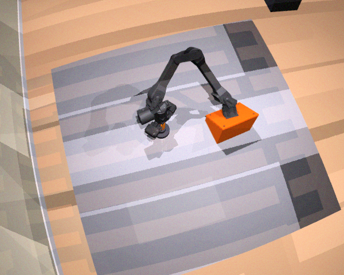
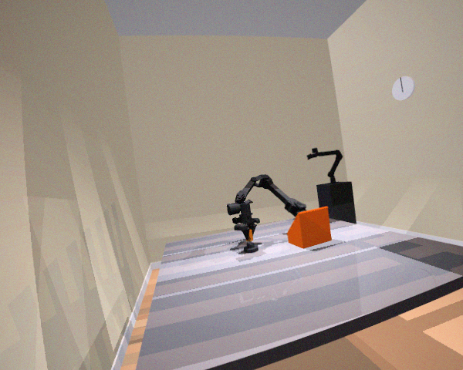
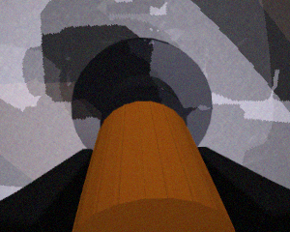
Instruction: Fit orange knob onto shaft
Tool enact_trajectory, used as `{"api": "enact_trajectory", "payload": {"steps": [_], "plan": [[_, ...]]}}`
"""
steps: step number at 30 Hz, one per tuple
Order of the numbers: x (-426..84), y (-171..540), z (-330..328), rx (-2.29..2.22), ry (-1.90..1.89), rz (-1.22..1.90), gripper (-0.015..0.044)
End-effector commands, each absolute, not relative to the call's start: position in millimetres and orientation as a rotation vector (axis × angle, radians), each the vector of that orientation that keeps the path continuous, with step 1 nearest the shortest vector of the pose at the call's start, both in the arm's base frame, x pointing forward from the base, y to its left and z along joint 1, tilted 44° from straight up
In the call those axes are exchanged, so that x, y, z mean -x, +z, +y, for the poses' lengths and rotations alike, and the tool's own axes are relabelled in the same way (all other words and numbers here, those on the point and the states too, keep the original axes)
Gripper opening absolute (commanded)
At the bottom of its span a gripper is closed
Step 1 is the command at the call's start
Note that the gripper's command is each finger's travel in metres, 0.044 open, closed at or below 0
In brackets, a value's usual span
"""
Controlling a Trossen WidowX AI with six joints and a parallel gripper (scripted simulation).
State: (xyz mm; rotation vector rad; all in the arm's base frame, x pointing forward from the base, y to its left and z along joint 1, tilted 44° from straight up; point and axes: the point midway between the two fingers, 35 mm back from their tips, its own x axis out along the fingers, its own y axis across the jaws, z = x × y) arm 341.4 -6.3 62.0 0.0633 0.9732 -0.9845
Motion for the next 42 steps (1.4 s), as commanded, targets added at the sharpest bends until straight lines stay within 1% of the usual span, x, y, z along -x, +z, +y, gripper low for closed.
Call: {"api": "enact_trajectory", "payload": {"steps": [1,37,42], "plan": [[-340.5,61.3,-7.5,-0.078,-0.996,0.962,0.0000],[-339.3,64.3,-5.1,-0.078,-0.996,0.962,0.0000],[-340.3,64.4,-5.4,-0.183,-1.056,0.899,0.0000]]}}
